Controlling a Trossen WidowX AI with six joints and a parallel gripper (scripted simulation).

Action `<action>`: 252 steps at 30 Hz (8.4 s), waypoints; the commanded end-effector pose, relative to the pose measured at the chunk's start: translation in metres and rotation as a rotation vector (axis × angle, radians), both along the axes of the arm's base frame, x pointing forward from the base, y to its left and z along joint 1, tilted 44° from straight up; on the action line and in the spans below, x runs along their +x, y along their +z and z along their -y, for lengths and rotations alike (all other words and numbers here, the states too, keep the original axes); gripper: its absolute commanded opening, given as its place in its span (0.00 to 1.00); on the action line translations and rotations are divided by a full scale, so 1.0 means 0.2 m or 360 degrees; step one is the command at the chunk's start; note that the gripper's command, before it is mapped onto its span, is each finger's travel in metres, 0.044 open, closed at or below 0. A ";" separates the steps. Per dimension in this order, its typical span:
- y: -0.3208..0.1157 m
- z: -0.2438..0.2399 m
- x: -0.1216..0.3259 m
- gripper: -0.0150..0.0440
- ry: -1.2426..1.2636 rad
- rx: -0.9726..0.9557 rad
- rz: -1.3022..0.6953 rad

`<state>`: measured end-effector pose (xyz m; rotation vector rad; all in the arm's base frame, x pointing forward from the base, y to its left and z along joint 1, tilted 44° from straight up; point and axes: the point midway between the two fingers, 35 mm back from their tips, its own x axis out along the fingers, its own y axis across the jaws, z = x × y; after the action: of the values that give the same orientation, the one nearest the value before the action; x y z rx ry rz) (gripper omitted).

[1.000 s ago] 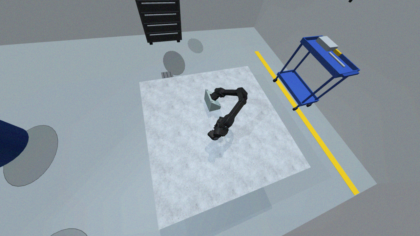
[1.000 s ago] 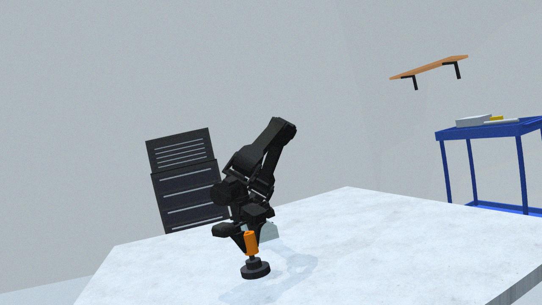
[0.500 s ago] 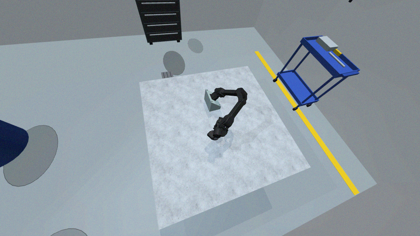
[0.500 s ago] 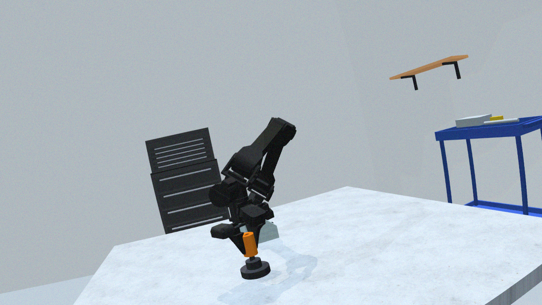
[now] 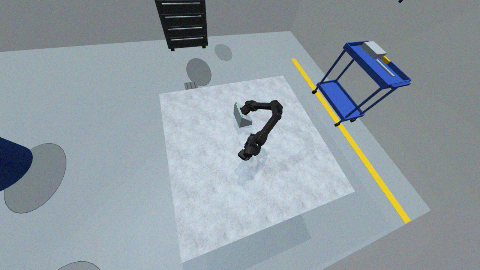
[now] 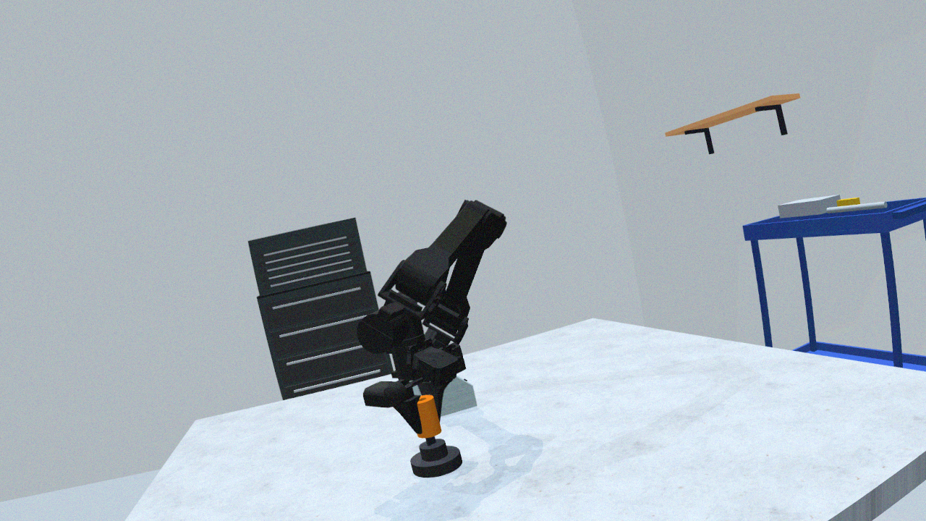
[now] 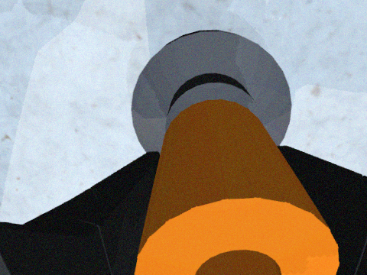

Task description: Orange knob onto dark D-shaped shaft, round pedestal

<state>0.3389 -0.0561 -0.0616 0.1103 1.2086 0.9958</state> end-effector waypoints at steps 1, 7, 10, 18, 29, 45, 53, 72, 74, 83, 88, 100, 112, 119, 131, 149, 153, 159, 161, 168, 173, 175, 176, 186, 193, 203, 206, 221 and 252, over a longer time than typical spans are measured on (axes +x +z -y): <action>0.03 0.00 -0.01 0.25 0.0101 -0.0003 0.0116; 0.03 0.00 0.00 0.25 0.0101 -0.0003 0.0116; 0.03 0.00 0.00 0.25 0.0101 -0.0003 0.0116; 0.01 0.00 0.01 0.25 0.0101 -0.0003 0.0116; 0.00 -0.01 0.02 0.25 0.0101 -0.0003 0.0117; 0.02 0.01 0.00 0.25 0.0247 -0.0006 0.0254; 0.00 0.00 0.00 0.25 0.0343 -0.0007 0.0346; 0.02 0.01 0.01 0.25 0.0373 -0.0007 0.0374; 0.02 0.01 0.01 0.25 0.0443 -0.0008 0.0440; 0.01 0.01 0.02 0.25 0.0585 -0.0010 0.0575; 0.01 0.00 0.02 0.25 0.0585 -0.0010 0.0575; 0.00 -0.01 0.00 0.25 0.0585 -0.0010 0.0575; 0.01 0.01 0.01 0.25 0.0585 -0.0010 0.0575; 0.01 0.02 0.01 0.25 0.0816 -0.0014 0.0793; -0.01 0.01 0.02 0.25 0.0827 -0.0014 0.0804; 0.02 0.01 0.00 0.25 0.1070 -0.0017 0.1032; 0.02 0.01 0.00 0.25 0.1070 -0.0017 0.1032; 0.02 0.01 0.01 0.25 0.1070 -0.0017 0.1033; 0.01 0.01 0.01 0.25 0.1070 -0.0017 0.1033; 0.00 0.01 0.01 0.25 0.1070 -0.0017 0.1033; -0.01 0.00 0.01 0.25 0.1070 -0.0017 0.1033; -0.01 0.00 0.01 0.25 0.1070 -0.0017 0.1033; -0.01 0.00 0.01 0.25 0.1070 -0.0017 0.1033; 0.01 0.01 0.01 0.25 0.1070 -0.0017 0.1033; 0.02 0.01 0.00 0.25 0.1215 -0.0019 0.1169; 0.02 0.01 0.00 0.25 0.1312 -0.0021 0.1261; 0.01 0.01 0.00 0.25 0.1312 -0.0021 0.1261; 0.01 0.02 0.01 0.25 0.1312 -0.0021 0.1261; 0.01 0.01 0.02 0.25 0.1554 -0.0024 0.1490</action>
<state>0.3400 -0.0561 -0.0596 -0.8877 0.3943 1.5875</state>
